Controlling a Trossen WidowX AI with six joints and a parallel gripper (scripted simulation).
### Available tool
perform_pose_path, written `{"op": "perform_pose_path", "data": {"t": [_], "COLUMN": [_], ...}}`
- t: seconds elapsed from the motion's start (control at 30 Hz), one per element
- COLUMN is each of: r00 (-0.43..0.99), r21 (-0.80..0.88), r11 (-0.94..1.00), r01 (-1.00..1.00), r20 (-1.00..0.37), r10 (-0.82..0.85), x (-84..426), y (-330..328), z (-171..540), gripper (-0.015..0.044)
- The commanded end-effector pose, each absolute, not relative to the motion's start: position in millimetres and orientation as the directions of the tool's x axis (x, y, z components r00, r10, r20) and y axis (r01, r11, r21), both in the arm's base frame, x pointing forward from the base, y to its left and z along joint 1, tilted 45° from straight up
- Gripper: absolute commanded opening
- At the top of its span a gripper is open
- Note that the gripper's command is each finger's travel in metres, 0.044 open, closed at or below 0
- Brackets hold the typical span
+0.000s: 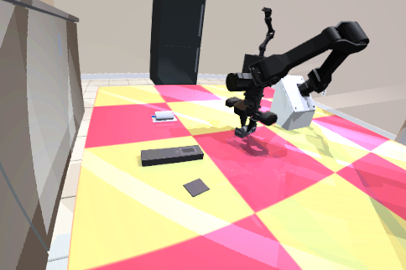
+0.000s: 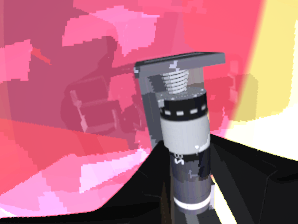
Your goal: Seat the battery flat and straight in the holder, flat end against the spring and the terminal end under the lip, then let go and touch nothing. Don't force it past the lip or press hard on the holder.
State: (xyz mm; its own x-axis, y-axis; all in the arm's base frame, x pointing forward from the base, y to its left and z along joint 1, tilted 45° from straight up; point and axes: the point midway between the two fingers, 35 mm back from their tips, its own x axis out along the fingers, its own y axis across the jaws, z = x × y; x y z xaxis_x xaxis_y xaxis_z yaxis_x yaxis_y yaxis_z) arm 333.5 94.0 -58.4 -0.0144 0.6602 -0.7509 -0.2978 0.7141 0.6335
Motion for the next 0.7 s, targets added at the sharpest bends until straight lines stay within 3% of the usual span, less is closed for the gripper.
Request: {"op": "perform_pose_path", "data": {"t": [0.0, 0.67], "r00": [-0.008, 0.004], "r21": [0.634, 0.634], "r11": [0.713, 0.714], "r01": [-0.299, -0.297], "r20": [-0.749, -0.747], "r10": [0.663, 0.665], "x": [330.6, 322.4], "y": [94.1, 92.9], "z": [-57.8, -59.6], "gripper": [0.0071, 0.0071]}}
